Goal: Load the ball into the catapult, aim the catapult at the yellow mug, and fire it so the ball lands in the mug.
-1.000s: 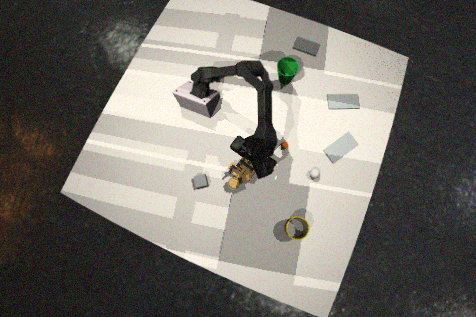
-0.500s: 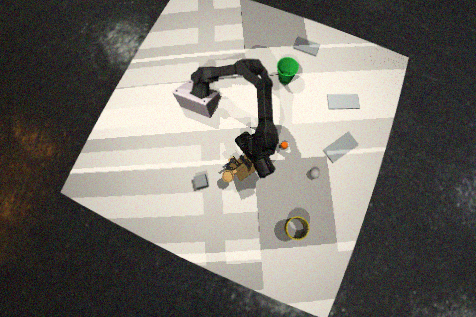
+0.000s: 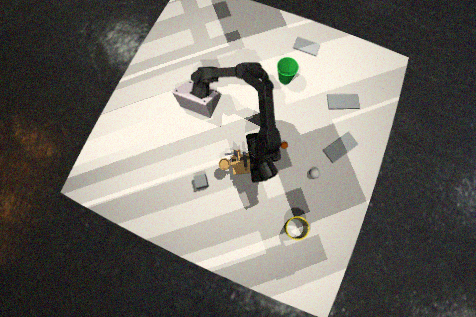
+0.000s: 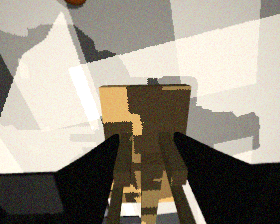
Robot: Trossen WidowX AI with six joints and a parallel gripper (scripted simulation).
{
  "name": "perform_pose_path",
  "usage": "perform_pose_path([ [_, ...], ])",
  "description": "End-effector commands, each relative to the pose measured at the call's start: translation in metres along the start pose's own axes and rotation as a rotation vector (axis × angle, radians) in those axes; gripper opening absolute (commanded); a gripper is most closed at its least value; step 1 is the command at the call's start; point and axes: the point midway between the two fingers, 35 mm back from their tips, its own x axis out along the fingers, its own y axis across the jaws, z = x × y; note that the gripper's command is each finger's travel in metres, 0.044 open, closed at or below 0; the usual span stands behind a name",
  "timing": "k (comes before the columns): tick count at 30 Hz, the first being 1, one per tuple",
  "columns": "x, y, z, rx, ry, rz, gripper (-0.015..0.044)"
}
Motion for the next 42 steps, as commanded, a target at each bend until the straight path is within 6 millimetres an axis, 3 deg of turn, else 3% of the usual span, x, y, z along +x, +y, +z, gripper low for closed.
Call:
perform_pose_path([
  [1, -0.003, -0.01, 0.003, 0.103, -0.007, -0.009, 0.0],
  [10, -0.001, -0.013, 0.003, 0.108, -0.007, -0.01, 0.0],
  [37, 0.043, -0.015, 0.004, 0.109, -0.008, -0.008, 0.0],
  [42, 0.041, -0.013, 0.005, 0.099, -0.002, -0.005, 0.0],
])
